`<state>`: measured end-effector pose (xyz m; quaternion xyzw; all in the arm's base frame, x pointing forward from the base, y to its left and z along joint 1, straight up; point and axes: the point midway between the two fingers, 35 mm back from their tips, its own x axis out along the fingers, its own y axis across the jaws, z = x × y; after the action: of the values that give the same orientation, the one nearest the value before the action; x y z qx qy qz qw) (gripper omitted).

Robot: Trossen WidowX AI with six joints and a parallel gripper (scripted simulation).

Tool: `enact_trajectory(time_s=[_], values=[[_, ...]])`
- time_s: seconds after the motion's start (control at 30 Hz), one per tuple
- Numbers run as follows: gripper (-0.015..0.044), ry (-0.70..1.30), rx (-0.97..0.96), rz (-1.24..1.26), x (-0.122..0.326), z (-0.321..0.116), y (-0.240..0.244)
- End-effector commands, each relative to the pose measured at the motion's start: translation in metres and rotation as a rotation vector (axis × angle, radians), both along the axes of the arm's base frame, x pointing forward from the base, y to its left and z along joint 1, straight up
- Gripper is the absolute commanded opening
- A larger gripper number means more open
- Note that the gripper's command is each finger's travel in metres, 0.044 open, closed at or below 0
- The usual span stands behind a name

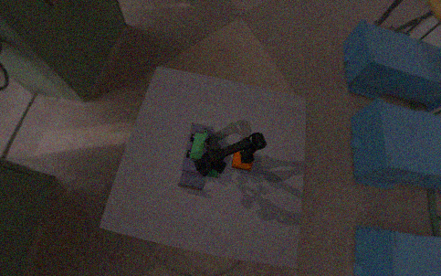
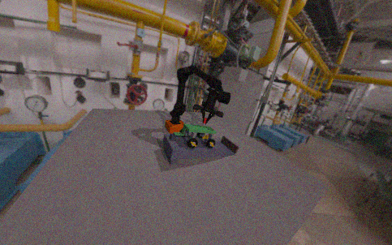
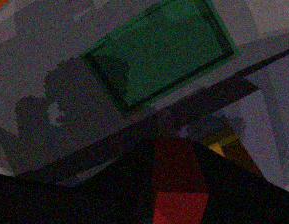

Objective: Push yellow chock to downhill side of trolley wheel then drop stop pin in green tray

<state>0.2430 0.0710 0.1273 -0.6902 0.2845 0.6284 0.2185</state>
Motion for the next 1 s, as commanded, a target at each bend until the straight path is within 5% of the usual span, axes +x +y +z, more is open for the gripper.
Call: enact_trajectory(time_s=[0.0,0.57,0.97], values=[[0.0000,0.020,0.021,0.123,-0.0012,-0.0004,-0.0017],[0.0000,0.060,0.097,0.626,-0.0001,0.0003,-0.0050],[0.0000,0.062,0.100,0.646,-0.0075,-0.0077,-0.0036]])
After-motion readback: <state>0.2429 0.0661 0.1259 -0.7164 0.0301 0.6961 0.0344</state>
